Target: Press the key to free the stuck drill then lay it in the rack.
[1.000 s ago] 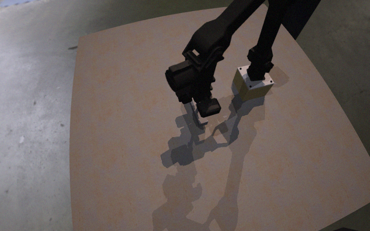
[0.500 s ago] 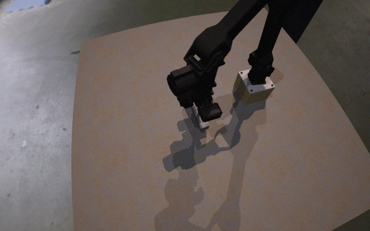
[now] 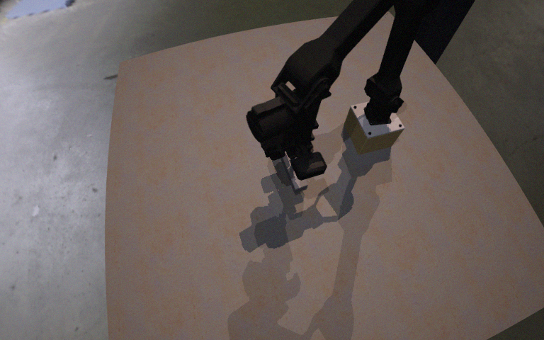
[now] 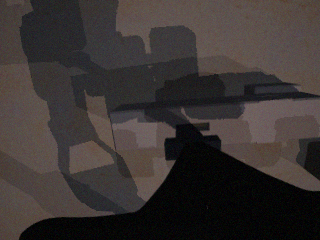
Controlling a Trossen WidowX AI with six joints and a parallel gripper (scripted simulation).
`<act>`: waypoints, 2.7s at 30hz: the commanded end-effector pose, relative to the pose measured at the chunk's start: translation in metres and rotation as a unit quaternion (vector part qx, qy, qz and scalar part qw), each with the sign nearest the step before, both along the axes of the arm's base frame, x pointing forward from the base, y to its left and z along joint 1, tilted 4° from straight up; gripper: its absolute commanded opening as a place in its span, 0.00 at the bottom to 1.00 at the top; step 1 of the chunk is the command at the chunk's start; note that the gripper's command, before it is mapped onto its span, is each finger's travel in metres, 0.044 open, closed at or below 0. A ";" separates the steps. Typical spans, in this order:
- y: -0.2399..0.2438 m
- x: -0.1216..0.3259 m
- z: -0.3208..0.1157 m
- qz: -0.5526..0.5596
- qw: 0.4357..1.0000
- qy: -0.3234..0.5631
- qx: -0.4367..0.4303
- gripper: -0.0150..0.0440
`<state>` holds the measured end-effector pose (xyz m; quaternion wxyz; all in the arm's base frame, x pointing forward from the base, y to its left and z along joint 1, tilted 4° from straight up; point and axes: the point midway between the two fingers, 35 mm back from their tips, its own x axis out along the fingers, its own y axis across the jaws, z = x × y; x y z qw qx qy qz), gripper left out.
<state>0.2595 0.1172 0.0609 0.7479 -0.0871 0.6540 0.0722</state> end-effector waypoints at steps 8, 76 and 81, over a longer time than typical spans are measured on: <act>-0.002 -0.005 -0.020 0.001 1.000 0.028 -0.011 0.34; -0.159 0.042 -0.044 0.704 0.704 0.036 -0.090 1.00; -0.157 0.043 -0.052 0.704 0.704 0.036 -0.090 1.00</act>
